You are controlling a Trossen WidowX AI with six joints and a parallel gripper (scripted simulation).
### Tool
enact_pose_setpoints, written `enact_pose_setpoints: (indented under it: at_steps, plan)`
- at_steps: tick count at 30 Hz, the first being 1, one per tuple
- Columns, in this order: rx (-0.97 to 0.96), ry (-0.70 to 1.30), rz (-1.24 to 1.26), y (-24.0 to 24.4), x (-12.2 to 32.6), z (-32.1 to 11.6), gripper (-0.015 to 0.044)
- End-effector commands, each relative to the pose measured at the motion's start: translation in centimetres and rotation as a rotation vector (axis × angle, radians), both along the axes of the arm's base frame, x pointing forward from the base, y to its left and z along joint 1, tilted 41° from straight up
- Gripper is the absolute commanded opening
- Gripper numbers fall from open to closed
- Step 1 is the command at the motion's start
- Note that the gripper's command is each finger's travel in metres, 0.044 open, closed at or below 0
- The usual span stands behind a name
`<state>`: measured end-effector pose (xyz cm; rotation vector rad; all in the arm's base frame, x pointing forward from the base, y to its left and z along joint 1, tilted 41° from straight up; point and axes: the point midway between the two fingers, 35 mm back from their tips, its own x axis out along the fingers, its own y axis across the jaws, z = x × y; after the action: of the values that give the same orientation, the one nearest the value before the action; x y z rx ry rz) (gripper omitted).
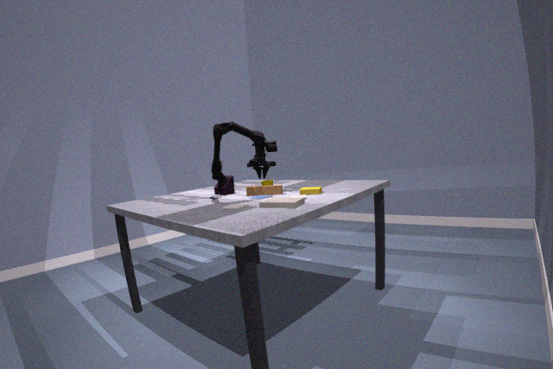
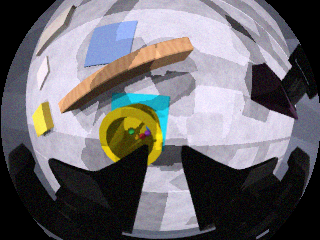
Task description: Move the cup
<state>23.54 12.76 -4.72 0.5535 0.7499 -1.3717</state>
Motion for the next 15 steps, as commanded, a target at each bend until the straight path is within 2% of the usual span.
enact_pose_setpoints:
  at_steps: [1,2,13,15]
  plan:
    - [0.015,-0.014,-0.006,0.36,-0.01,0.49,0.0146]
    - [0.015,-0.013,-0.006,0.36,-0.05,0.49,0.0146]
    - [0.003,-0.003,0.000,0.38,-0.03,0.39,0.0435]
    - [0.004,-0.004,0.000,0.79,-0.02,0.83,0.0440]
